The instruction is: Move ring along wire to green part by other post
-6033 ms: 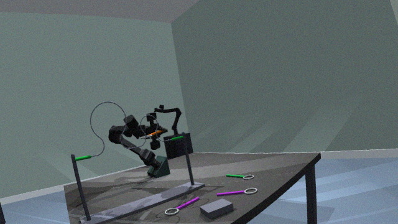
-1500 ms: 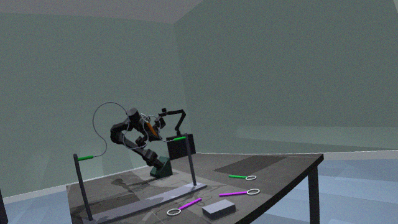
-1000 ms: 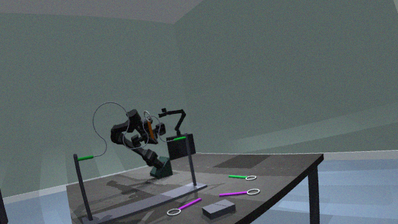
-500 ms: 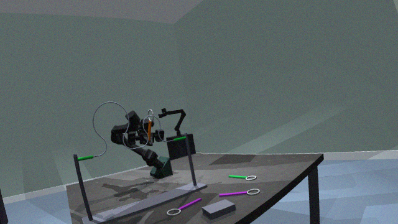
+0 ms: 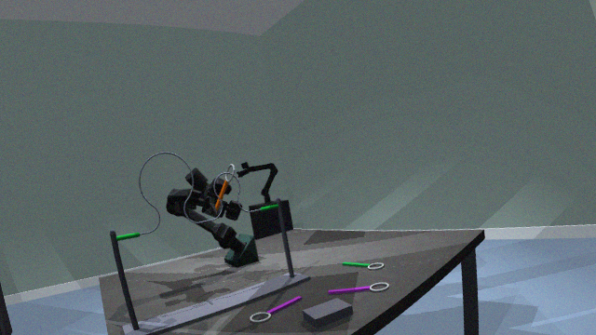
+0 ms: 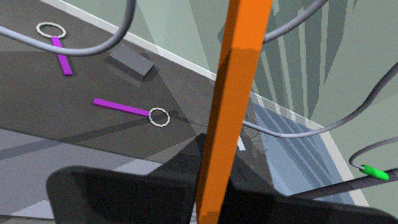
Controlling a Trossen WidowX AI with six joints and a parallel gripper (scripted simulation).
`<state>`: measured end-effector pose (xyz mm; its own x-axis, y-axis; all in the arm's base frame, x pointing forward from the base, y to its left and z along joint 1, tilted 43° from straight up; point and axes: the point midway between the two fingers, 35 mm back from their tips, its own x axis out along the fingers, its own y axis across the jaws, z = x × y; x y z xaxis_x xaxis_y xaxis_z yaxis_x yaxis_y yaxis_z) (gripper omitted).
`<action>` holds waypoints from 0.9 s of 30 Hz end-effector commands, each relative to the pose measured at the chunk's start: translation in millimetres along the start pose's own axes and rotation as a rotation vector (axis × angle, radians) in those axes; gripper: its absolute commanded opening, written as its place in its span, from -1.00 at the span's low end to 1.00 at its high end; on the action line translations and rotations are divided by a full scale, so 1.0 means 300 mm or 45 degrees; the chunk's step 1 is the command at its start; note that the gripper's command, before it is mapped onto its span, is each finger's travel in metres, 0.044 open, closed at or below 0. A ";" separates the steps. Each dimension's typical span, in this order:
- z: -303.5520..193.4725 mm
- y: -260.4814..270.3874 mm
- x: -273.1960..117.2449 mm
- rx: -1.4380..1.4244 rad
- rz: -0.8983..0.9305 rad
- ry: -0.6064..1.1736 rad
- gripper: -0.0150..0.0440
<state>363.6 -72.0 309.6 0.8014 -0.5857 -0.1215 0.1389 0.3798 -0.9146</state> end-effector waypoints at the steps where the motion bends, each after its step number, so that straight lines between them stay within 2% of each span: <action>1: -0.003 -0.020 -0.003 -0.083 -0.050 -0.010 -1.00; 27: 0.044 -0.161 -0.012 -0.745 -0.421 -0.096 -1.00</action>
<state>360.6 -80.5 358.2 0.8063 -0.5607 0.1887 0.0733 -0.2219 -0.9723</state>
